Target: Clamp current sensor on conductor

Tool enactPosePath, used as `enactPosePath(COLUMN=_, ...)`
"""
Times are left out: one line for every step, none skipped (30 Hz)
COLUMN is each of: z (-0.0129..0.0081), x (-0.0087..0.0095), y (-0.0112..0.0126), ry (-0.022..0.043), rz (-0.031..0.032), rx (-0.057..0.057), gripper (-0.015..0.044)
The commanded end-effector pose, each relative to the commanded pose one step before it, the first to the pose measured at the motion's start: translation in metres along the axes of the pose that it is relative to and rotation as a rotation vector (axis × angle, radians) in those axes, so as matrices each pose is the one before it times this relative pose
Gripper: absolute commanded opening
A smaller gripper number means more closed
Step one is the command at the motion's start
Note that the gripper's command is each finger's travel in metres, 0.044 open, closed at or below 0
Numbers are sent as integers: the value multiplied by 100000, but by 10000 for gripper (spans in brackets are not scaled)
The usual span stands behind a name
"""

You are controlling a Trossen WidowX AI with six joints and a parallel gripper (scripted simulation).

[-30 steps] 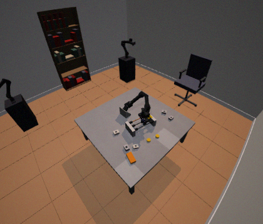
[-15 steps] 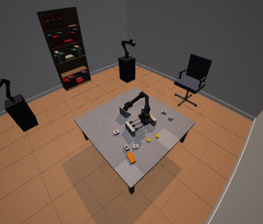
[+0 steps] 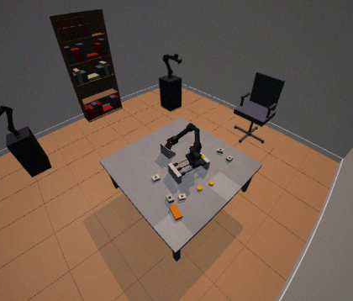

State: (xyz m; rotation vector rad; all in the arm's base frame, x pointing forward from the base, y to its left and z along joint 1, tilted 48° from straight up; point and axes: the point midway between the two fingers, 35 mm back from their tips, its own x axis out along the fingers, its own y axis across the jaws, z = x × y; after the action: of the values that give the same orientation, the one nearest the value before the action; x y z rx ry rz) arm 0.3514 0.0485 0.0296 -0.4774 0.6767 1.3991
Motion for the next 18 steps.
enactPosePath(z=18, x=-48, y=-62, ry=26, rz=-207, rx=-310, gripper=340)
enactPosePath(z=0, x=0, y=0, ry=0, rz=0, rx=0, gripper=333)
enactPosePath(z=0, x=0, y=0, ry=0, rz=0, rx=0, gripper=327)
enactPosePath(z=0, x=0, y=0, ry=0, rz=0, rx=0, gripper=320)
enactPosePath(z=0, x=0, y=0, ry=0, rz=0, rx=0, gripper=313)
enactPosePath(z=0, x=0, y=0, ry=0, rz=0, rx=0, gripper=307)
enactPosePath(z=0, x=0, y=0, ry=0, rz=0, rx=0, gripper=300)
enactPosePath(z=0, x=0, y=0, ry=0, rz=0, rx=0, gripper=293)
enactPosePath(z=0, x=0, y=0, ry=0, rz=0, rx=0, gripper=287)
enactPosePath(z=0, x=0, y=0, ry=0, rz=0, rx=0, gripper=260)
enactPosePath(z=0, x=0, y=0, ry=0, rz=0, rx=0, gripper=234)
enactPosePath(z=0, x=0, y=0, ry=0, rz=0, rx=0, gripper=208)
enactPosePath(z=0, x=0, y=0, ry=0, rz=0, rx=0, gripper=182)
enactPosePath(z=0, x=0, y=0, ry=0, rz=0, rx=0, gripper=155)
enactPosePath(z=0, x=0, y=0, ry=0, rz=0, rx=0, gripper=129)
enactPosePath(z=0, x=0, y=0, ry=0, rz=0, rx=0, gripper=103)
enactPosePath(z=0, x=0, y=0, ry=0, rz=0, rx=0, gripper=77)
enactPosePath(z=0, x=0, y=0, ry=0, rz=0, rx=0, gripper=50)
